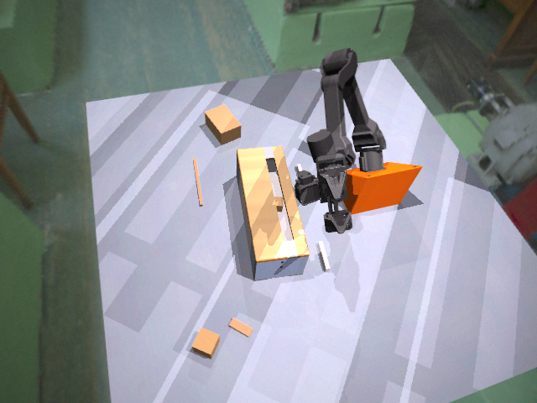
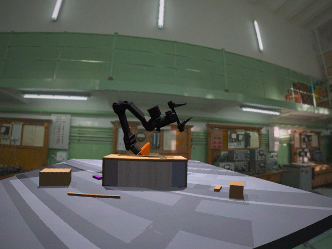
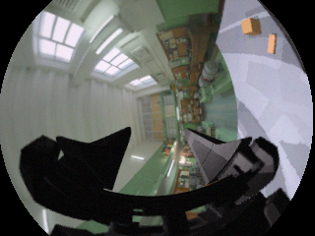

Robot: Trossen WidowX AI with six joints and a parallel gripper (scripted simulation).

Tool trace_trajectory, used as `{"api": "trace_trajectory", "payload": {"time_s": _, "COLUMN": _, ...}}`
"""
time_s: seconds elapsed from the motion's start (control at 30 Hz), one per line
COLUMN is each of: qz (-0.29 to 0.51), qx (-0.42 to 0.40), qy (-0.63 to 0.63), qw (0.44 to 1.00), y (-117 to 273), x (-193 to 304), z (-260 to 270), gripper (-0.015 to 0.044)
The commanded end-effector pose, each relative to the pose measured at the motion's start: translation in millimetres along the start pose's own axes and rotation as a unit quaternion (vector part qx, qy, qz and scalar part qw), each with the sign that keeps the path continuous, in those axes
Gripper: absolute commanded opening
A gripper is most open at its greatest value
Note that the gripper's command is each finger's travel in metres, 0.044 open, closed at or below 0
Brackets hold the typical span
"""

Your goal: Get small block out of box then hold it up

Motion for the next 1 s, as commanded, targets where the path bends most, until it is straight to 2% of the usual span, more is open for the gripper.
{"api": "trace_trajectory", "payload": {"time_s": 0.0, "qz": -0.002, "qx": 0.004, "qy": -0.004, "qw": 1.000, "y": 0.1, "x": -1.4, "z": -0.9, "gripper": 0.0400}}
{"api": "trace_trajectory", "payload": {"time_s": 0.13, "qz": -0.052, "qx": 0.094, "qy": -0.085, "qw": 0.991, "y": 7.3, "x": -27.0, "z": -19.1, "gripper": 0.0400}}
{"api": "trace_trajectory", "payload": {"time_s": 0.27, "qz": -0.117, "qx": 0.199, "qy": -0.174, "qw": 0.957, "y": 27.8, "x": -52.3, "z": -39.4, "gripper": 0.0400}}
{"api": "trace_trajectory", "payload": {"time_s": 0.53, "qz": -0.249, "qx": 0.387, "qy": -0.305, "qw": 0.834, "y": 102.2, "x": -81.3, "z": -63.9, "gripper": 0.0400}}
{"api": "trace_trajectory", "payload": {"time_s": 0.97, "qz": -0.355, "qx": 0.525, "qy": -0.361, "qw": 0.684, "y": 192.5, "x": -84.9, "z": -58.2, "gripper": 0.0400}}
Point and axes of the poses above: the point midway between the two fingers, 35 mm back from their tips, its own y axis back along the fingers, its own z axis across the jaws, x = y × z, the point moved 3 cm from there along y, back along the fingers, and after that the axes turned 10 degrees about y, right-handed, at the moved point
